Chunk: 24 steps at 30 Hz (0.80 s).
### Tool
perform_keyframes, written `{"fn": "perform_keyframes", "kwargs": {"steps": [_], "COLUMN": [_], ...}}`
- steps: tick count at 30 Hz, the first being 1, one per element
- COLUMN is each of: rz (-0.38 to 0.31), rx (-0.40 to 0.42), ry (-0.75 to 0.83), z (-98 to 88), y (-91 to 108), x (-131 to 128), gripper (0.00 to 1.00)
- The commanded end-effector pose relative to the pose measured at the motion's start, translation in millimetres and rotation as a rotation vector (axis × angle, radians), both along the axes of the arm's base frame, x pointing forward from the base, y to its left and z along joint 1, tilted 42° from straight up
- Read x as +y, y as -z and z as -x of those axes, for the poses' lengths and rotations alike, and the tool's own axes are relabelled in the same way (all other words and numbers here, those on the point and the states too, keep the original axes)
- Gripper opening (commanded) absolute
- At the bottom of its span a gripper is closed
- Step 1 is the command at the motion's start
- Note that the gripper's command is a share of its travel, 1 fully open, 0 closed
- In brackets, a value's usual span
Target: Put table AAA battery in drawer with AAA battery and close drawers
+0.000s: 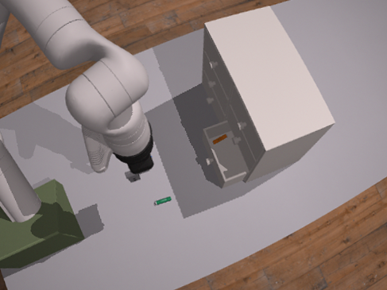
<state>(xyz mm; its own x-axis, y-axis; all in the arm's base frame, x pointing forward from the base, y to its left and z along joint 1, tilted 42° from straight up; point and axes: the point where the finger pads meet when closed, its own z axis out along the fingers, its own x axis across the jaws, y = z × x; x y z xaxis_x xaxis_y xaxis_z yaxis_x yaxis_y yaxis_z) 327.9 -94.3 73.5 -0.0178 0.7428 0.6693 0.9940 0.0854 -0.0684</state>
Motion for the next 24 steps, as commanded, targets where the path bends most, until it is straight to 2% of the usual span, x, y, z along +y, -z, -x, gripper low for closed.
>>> {"fn": "perform_keyframes", "kwargs": {"steps": [1, 6, 12, 14, 24], "rz": [0.001, 0.001, 0.001, 0.001, 0.001], "rx": [-0.002, -0.002, -0.002, -0.002, -0.002], "ry": [0.001, 0.001, 0.001, 0.001, 0.001], "z": [-0.4, -6.2, -31.4, -31.4, -81.0], "y": [-0.5, 0.8, 6.5, 6.5, 17.8], "x": [-1.0, -1.5, -3.9, -3.9, -8.6], "gripper": [1.00, 1.00, 1.00, 1.00, 1.00]}}
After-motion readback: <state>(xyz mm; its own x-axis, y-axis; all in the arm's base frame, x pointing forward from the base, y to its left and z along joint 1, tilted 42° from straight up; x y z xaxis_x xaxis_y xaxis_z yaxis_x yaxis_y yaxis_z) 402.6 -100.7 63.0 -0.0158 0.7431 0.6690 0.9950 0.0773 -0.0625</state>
